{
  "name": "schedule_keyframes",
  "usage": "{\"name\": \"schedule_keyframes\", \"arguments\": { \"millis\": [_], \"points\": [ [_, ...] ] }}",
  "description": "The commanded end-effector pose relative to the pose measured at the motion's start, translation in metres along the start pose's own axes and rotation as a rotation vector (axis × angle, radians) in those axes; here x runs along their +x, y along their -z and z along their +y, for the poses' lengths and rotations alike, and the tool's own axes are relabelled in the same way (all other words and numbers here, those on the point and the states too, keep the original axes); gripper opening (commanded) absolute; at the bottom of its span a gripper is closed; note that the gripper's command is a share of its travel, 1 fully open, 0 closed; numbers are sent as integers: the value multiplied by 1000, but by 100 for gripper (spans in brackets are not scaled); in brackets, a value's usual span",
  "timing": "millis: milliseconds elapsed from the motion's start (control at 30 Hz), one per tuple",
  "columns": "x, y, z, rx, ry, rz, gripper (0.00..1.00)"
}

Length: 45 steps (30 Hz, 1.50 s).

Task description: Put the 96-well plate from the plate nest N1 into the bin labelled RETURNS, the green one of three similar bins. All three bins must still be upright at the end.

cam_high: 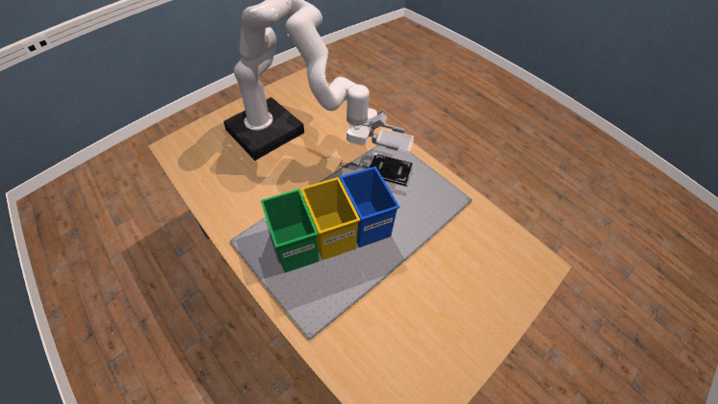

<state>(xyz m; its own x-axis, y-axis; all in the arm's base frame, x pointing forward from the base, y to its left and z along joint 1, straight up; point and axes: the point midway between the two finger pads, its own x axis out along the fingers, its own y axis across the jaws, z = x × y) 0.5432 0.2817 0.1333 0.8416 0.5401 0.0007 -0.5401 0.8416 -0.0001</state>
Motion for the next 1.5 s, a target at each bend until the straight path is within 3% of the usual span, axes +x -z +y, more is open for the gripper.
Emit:
{"name": "schedule_keyframes", "arguments": {
  "millis": [0, 1000, 1467],
  "points": [
    [1, -10, 0, -6, 0, -3, 0],
    [1, -53, 0, -6, 0, -4, 0],
    [1, -53, 0, -6, 0, -4, 0]
  ]
}}
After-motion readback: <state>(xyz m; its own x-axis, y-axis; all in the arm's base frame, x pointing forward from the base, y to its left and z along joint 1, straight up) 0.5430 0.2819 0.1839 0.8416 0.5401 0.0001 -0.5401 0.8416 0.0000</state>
